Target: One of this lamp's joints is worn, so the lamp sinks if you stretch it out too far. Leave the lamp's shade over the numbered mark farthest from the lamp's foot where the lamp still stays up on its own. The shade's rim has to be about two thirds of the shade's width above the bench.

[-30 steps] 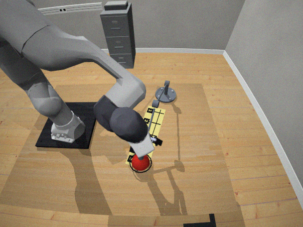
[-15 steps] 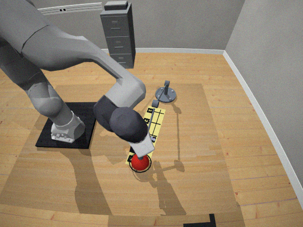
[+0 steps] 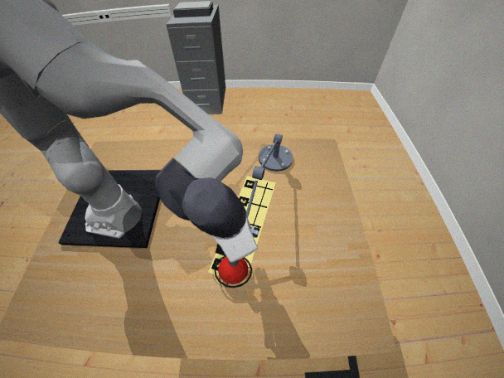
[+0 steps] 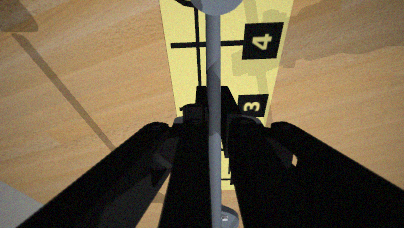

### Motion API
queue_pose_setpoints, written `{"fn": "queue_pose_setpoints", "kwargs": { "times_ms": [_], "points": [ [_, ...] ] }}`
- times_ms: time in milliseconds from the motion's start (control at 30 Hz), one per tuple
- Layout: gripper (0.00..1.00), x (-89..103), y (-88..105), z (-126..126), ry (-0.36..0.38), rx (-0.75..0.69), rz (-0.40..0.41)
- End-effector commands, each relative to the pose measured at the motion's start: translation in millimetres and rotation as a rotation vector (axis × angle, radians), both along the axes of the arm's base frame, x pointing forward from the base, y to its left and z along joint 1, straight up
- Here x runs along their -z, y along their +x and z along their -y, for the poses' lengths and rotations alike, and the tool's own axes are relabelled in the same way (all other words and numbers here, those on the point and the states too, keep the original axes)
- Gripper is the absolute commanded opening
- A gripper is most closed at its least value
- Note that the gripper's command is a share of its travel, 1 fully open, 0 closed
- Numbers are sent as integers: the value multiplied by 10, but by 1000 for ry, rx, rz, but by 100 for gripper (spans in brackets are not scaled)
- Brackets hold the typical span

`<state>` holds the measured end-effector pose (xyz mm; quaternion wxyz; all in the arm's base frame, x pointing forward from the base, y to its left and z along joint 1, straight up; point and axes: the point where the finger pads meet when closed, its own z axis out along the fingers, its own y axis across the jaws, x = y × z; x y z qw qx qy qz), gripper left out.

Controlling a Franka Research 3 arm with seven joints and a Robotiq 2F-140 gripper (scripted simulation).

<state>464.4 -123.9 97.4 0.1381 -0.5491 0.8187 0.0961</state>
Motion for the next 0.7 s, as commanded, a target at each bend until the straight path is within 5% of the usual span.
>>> {"fn": "queue_pose_setpoints", "kwargs": {
  "times_ms": [0,667],
  "points": [
    [10,-1,2,1,1,6,-1],
    [10,-345,180,-304,2,-32,14]
  ]
}}
